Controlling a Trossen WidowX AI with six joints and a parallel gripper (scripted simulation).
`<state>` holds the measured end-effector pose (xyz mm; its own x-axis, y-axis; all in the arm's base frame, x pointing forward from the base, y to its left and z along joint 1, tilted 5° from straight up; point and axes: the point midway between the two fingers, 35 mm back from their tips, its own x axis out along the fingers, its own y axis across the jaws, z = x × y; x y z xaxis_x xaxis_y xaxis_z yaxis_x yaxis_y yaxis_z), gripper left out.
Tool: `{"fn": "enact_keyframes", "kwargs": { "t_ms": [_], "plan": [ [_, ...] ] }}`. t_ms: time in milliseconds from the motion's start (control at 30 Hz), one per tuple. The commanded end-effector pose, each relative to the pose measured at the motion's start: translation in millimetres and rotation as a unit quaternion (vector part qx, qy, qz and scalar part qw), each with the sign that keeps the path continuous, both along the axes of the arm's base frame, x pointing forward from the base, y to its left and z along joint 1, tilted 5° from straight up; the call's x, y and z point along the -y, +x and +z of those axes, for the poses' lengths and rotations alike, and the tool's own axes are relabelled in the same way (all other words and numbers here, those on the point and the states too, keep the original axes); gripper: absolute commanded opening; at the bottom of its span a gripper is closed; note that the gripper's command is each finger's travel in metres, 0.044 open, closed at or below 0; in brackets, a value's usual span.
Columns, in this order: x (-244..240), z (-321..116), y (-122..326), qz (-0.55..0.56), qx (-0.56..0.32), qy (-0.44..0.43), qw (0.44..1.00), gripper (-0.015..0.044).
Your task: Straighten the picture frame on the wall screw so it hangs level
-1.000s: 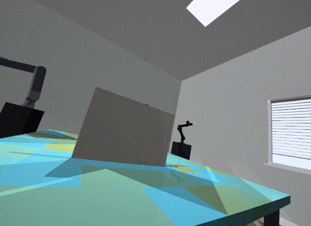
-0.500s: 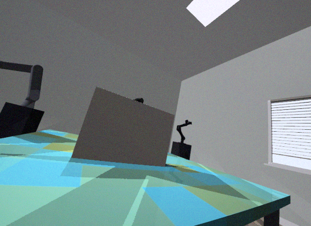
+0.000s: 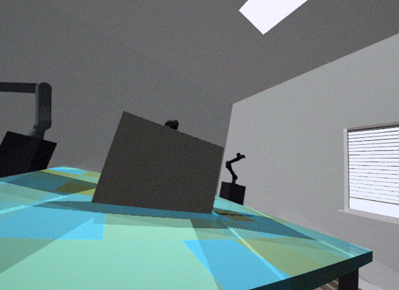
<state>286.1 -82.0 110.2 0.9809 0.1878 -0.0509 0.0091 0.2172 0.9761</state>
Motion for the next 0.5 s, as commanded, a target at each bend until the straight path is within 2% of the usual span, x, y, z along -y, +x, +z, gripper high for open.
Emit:
{"fn": "enact_keyframes", "kwargs": {
  "t_ms": [0, 167, 367, 467],
  "plan": [
    [-0.3, -1.3, 1.0, -0.001, -0.001, 0.003, 1.000, 0.0260],
    [-0.4, -1.3, 12.9, -0.001, -0.001, 0.003, 1.000, 0.0260],
    [-12.5, -2.8, 72.5, -0.001, 0.002, 0.004, 1.000, 0.0260],
    [-15.4, -3.3, 79.8, -0.001, 0.003, 0.004, 1.000, 0.0260]
  ]
}}
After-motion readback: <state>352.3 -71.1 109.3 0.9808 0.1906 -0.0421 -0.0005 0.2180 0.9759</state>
